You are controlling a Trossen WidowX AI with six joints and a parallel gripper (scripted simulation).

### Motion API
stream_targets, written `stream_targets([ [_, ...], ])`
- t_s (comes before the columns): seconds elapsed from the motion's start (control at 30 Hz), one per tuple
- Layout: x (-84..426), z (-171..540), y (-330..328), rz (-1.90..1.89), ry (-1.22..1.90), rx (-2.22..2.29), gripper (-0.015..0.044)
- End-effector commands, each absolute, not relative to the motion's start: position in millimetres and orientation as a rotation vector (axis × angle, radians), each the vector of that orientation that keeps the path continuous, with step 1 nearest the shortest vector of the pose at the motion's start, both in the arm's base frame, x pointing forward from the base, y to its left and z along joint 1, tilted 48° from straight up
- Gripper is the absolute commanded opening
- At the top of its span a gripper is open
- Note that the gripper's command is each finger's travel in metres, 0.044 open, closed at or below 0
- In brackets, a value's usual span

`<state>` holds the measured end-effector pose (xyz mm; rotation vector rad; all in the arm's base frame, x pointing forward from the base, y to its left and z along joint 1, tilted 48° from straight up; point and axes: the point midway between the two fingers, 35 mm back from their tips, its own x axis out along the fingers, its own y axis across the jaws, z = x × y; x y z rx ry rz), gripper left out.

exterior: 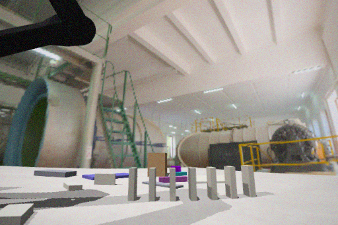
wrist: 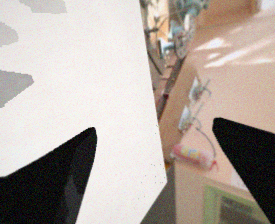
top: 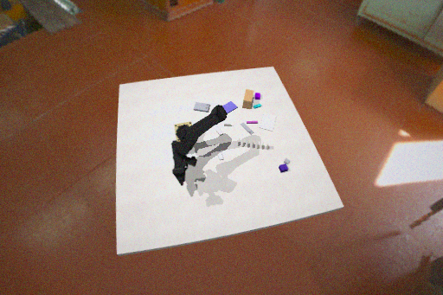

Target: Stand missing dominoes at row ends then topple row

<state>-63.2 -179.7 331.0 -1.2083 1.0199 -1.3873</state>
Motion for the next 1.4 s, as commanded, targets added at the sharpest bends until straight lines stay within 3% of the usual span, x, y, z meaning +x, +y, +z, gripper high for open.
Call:
stream_targets([
  [0.0, -63.2, 330.9, -180.1, -1.388, 1.015, -1.204, 0.0426],
  [0.37, -38.2, 318.1, -227.7, -1.319, 0.549, -0.753, 0.0440],
  [0.7, 37.5, 287.4, -274.1, -1.080, 0.292, -0.224, 0.0440],
  [1.07, 148.1, 238.0, -278.4, -0.830, 0.302, 0.279, 0.0440],
  [1.37, 238.2, 183.2, -228.2, -0.690, 0.496, 0.638, 0.0440],
])
